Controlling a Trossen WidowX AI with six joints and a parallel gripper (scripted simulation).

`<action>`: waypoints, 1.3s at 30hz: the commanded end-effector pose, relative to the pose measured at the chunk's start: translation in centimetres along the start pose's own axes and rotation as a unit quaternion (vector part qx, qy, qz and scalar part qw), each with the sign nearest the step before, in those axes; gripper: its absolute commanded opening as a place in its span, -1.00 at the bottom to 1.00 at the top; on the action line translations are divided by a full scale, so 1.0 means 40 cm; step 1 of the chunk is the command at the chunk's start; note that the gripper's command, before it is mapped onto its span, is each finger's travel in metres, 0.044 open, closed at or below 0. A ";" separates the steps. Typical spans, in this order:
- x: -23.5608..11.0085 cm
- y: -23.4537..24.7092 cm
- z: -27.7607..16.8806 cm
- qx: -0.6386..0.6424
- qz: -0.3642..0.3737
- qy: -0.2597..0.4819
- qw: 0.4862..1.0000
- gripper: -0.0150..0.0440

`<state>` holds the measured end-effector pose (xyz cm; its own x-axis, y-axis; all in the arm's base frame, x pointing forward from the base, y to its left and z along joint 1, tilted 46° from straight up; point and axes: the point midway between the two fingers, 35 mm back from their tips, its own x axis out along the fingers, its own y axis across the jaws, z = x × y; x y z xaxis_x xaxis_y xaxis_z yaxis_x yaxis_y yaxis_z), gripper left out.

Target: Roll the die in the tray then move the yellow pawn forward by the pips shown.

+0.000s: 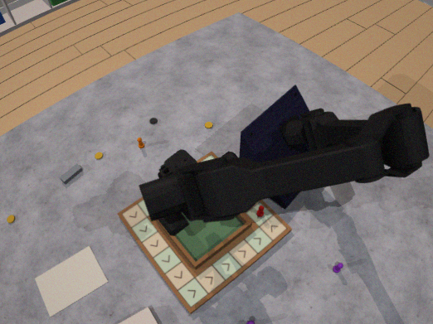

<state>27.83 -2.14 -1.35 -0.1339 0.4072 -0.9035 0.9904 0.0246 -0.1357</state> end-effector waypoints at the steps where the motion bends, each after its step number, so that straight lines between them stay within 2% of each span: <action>1: 0.004 -0.006 -0.002 0.003 -0.002 -0.069 0.998 -0.49; 12: 0.005 -0.003 0.000 0.018 0.042 -0.235 0.971 -0.49; 15: 0.000 -0.002 -0.002 0.018 0.043 -0.238 0.970 -0.49; 21: -0.129 0.011 -0.038 0.018 0.043 -0.238 0.970 -0.49; 39: -0.121 0.006 -0.038 0.020 0.043 -0.236 0.971 -0.49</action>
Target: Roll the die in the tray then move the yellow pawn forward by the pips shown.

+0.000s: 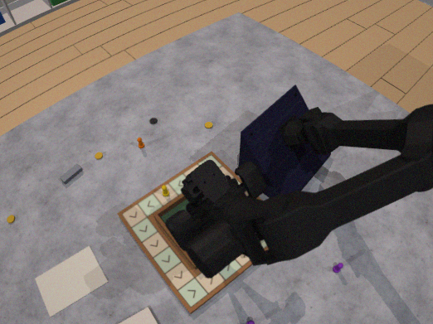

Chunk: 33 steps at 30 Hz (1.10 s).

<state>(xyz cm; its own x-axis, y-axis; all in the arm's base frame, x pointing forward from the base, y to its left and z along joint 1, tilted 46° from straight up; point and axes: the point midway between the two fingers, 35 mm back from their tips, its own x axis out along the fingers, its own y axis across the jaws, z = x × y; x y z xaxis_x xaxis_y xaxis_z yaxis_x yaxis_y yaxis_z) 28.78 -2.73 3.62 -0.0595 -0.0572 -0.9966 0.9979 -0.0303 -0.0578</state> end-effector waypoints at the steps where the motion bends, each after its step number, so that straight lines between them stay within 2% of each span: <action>1: 0.000 0.000 0.000 0.000 0.000 0.000 1.000 -0.49; 4: 0.000 0.000 0.000 0.000 0.000 0.000 1.000 -0.49; 12: 0.000 0.000 0.000 0.000 0.000 0.000 1.000 0.22; 16: -0.061 0.001 0.070 -0.002 0.000 -0.003 1.000 0.58; 21: -0.061 0.000 0.074 -0.003 -0.003 0.005 1.000 1.00; 23: -0.025 -0.006 0.061 -0.014 -0.023 0.072 0.997 1.00; 25: 0.019 -0.012 0.041 -0.022 -0.039 0.180 0.983 1.00; 29: 0.064 -0.004 0.019 -0.008 -0.012 0.378 0.925 1.00; 30: 0.067 -0.001 0.019 -0.003 -0.003 0.401 0.916 1.00; 33: 0.068 0.000 0.019 -0.002 0.000 0.409 0.913 1.00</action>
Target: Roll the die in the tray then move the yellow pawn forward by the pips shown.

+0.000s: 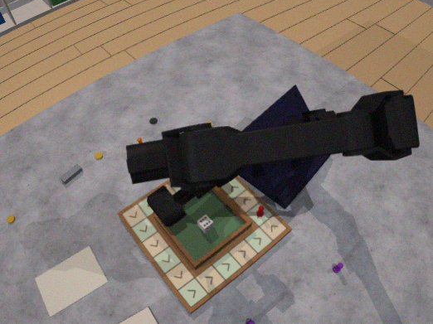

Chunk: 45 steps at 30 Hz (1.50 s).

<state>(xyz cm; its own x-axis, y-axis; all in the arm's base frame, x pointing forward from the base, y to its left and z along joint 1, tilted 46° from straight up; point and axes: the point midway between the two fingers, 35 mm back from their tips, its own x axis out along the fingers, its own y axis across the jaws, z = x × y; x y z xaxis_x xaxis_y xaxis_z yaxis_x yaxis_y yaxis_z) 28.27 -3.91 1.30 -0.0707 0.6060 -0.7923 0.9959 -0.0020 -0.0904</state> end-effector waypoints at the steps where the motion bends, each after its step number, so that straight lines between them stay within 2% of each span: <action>1: 0.010 0.009 -0.001 -0.002 0.021 0.067 0.998 1.00; 4: 0.004 0.001 0.005 0.004 0.008 0.030 1.000 1.00; 7: 0.013 0.012 0.035 -0.057 0.011 0.033 0.998 0.73; 13: 0.059 0.046 0.162 -0.300 0.029 0.042 0.952 0.20; 18: 0.108 0.055 0.266 -0.483 0.049 0.044 0.873 0.19; 20: 0.116 0.055 0.280 -0.507 0.052 0.044 0.860 0.19; 35: 0.115 0.058 0.271 -0.507 0.052 0.044 0.860 0.19; 39: 0.149 0.059 0.267 -0.507 0.052 0.044 0.859 0.19; 45: 0.153 0.060 0.266 -0.507 0.052 0.044 0.859 0.19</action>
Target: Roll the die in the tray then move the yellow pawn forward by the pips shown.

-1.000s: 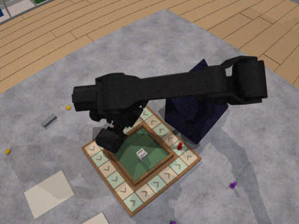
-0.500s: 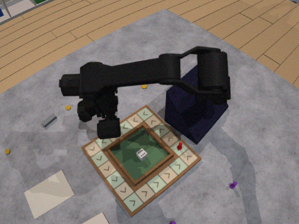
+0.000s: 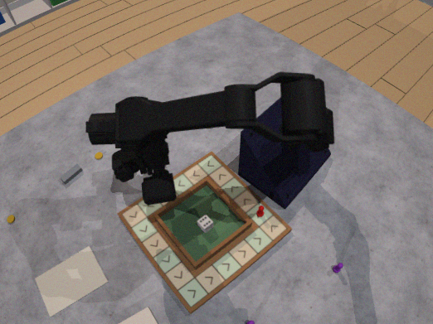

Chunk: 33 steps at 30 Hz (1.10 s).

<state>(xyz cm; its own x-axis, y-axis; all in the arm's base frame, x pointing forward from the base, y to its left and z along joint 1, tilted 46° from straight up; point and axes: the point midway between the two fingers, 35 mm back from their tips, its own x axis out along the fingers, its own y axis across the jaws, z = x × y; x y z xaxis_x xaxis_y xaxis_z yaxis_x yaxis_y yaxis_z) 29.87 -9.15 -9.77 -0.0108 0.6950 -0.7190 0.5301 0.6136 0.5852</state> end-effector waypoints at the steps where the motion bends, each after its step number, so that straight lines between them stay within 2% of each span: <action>1: 0.017 -0.002 -0.006 0.004 0.003 0.006 1.000 0.19; 30: 0.118 -0.002 -0.008 0.004 0.004 0.007 1.000 0.19; 33: 0.118 -0.002 -0.008 0.004 0.004 0.007 1.000 -0.08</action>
<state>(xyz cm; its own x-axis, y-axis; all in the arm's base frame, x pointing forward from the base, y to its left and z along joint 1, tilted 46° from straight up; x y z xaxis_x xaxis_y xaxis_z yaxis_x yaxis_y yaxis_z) 29.80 -6.18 -12.80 -0.0103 0.6973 -0.7167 0.5299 0.6116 0.5874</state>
